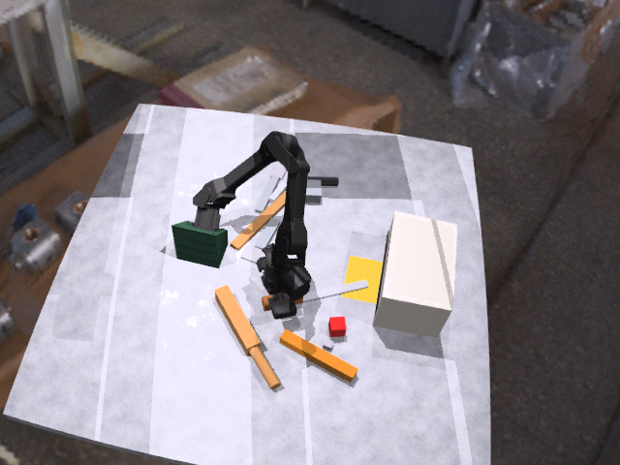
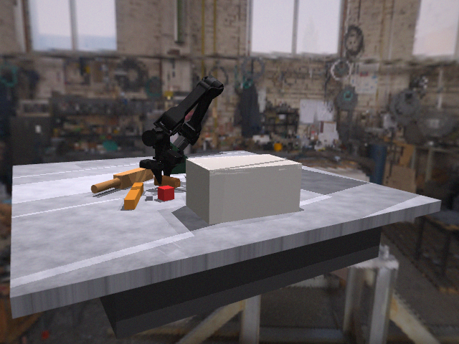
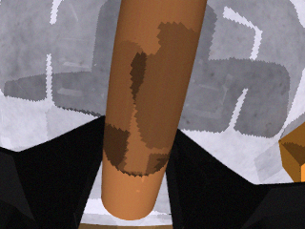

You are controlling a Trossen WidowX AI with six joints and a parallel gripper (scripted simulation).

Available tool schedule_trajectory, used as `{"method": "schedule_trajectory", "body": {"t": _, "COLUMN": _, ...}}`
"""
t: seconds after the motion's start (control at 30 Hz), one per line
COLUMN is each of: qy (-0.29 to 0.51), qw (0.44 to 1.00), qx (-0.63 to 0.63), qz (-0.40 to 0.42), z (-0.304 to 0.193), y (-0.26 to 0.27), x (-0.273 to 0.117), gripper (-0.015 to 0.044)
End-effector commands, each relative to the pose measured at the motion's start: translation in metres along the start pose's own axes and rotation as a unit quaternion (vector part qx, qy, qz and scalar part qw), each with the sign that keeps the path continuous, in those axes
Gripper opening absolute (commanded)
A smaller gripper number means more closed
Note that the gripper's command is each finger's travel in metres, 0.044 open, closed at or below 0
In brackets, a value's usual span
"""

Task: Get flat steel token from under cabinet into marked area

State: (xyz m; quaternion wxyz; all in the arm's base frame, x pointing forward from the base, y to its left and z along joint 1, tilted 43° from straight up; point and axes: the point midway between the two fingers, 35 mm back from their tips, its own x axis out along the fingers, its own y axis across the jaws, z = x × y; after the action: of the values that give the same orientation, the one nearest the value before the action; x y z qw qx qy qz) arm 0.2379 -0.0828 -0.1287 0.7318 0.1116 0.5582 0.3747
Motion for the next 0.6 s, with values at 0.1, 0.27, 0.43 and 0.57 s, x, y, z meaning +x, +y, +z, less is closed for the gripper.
{"method": "schedule_trajectory", "body": {"t": 0.1, "qy": 0.001, "qw": 1.0, "qx": -0.028, "qz": -0.002, "z": 0.001, "y": -0.001, "x": -0.002, "gripper": 0.0}}
{"method": "schedule_trajectory", "body": {"t": 0.27, "qy": 0.001, "qw": 1.0, "qx": -0.031, "qz": -0.001, "z": 0.004, "y": 0.002, "x": -0.002, "gripper": 0.0}}
{"method": "schedule_trajectory", "body": {"t": 0.43, "qy": 0.001, "qw": 0.999, "qx": -0.035, "qz": -0.001, "z": 0.008, "y": 0.007, "x": -0.002, "gripper": 0.0}}
{"method": "schedule_trajectory", "body": {"t": 0.57, "qy": 0.001, "qw": 0.999, "qx": -0.037, "qz": -0.001, "z": 0.011, "y": 0.01, "x": -0.002, "gripper": 0.0}}
